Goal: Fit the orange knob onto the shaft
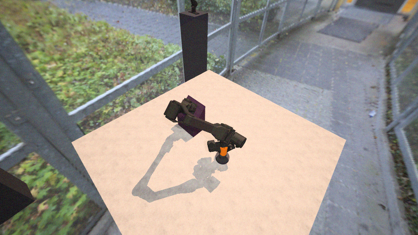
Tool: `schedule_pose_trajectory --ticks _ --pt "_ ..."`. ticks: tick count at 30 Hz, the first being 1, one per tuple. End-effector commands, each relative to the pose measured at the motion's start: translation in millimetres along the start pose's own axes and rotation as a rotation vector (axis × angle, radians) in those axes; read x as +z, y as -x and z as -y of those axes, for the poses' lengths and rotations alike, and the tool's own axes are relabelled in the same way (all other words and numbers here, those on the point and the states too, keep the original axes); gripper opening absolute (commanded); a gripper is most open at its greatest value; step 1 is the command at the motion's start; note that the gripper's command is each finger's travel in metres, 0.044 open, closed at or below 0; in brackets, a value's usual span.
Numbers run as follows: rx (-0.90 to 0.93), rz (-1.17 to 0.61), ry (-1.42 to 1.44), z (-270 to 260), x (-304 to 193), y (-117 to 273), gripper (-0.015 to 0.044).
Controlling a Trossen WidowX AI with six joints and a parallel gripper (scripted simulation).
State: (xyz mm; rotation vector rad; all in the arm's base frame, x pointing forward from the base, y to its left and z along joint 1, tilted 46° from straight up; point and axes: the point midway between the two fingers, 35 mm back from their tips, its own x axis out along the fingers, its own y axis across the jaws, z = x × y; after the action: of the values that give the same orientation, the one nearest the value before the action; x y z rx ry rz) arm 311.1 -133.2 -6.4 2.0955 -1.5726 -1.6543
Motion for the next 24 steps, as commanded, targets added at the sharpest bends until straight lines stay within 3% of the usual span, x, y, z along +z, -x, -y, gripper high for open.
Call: schedule_pose_trajectory --ticks 1,24 --pt "-0.001 -0.002 -0.032 0.2 -1.1 -0.2 0.0000" --pt "0.000 -0.002 0.010 -0.5 0.8 -13.4 0.0000"
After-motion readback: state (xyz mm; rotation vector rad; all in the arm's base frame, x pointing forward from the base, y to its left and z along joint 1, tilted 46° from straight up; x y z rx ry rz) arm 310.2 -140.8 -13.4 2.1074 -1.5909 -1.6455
